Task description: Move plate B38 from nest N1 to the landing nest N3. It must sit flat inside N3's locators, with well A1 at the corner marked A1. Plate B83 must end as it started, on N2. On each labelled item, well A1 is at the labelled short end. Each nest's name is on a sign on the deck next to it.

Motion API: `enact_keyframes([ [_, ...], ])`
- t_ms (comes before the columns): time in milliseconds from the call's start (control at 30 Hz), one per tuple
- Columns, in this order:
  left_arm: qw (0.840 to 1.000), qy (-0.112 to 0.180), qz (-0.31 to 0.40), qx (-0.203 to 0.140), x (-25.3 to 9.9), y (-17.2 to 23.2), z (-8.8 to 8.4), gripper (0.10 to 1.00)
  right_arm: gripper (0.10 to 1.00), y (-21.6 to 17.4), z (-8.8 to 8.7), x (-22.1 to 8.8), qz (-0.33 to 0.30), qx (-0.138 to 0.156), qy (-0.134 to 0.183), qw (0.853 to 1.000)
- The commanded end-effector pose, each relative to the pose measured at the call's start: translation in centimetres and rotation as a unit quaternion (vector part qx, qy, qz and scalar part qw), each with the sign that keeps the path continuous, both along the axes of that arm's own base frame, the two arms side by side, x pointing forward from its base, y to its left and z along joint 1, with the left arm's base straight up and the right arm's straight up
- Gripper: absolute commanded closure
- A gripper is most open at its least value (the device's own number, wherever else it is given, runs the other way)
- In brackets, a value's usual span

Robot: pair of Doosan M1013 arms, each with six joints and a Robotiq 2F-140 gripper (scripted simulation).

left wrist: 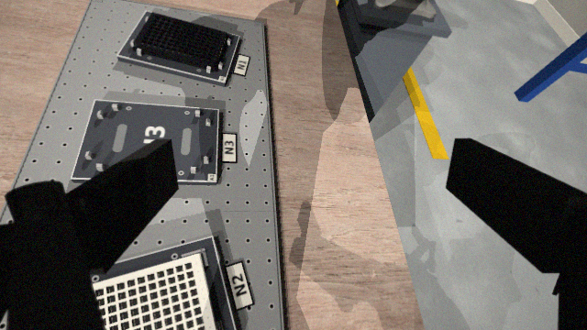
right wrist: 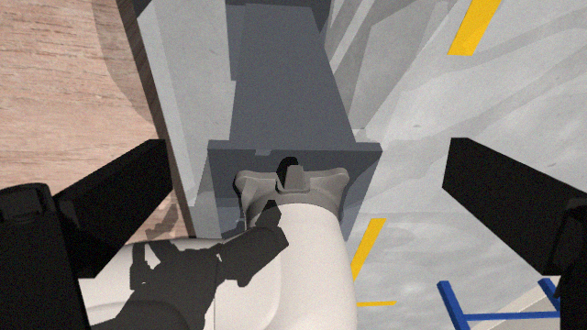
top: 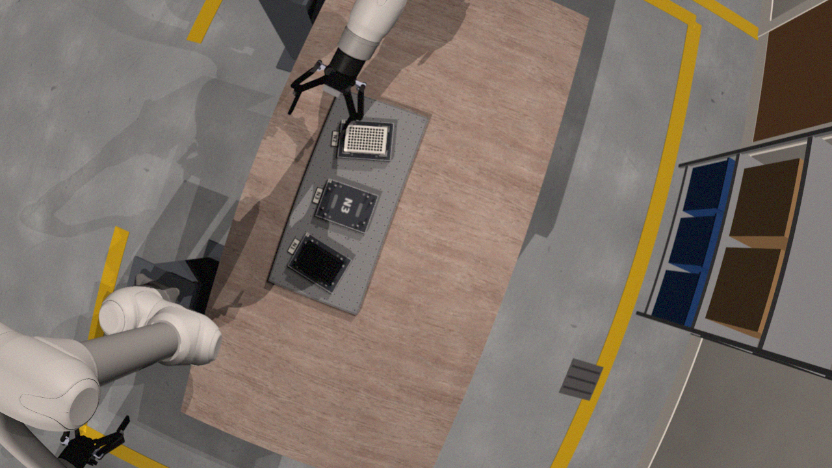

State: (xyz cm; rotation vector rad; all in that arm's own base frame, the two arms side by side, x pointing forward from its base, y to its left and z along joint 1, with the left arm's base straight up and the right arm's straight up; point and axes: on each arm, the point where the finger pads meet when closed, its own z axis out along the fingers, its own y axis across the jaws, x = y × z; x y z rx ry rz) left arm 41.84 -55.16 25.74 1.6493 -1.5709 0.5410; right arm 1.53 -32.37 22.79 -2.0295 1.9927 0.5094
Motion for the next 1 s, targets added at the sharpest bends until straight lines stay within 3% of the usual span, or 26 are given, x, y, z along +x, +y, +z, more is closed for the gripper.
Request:
enact_keyframes([
  [0,1.0,-0.001,0.0,0.0,0.02,-0.02,0.09,0.098,0.098,0.04,0.06,0.03,-0.001,0.0,-0.003,1.0],
  [967,1.0,-0.001,0.0,0.0,0.02,-0.02,0.09,0.098,0.098,0.92,0.4,0.31,-0.015,0.003,-0.038,0.999],
])
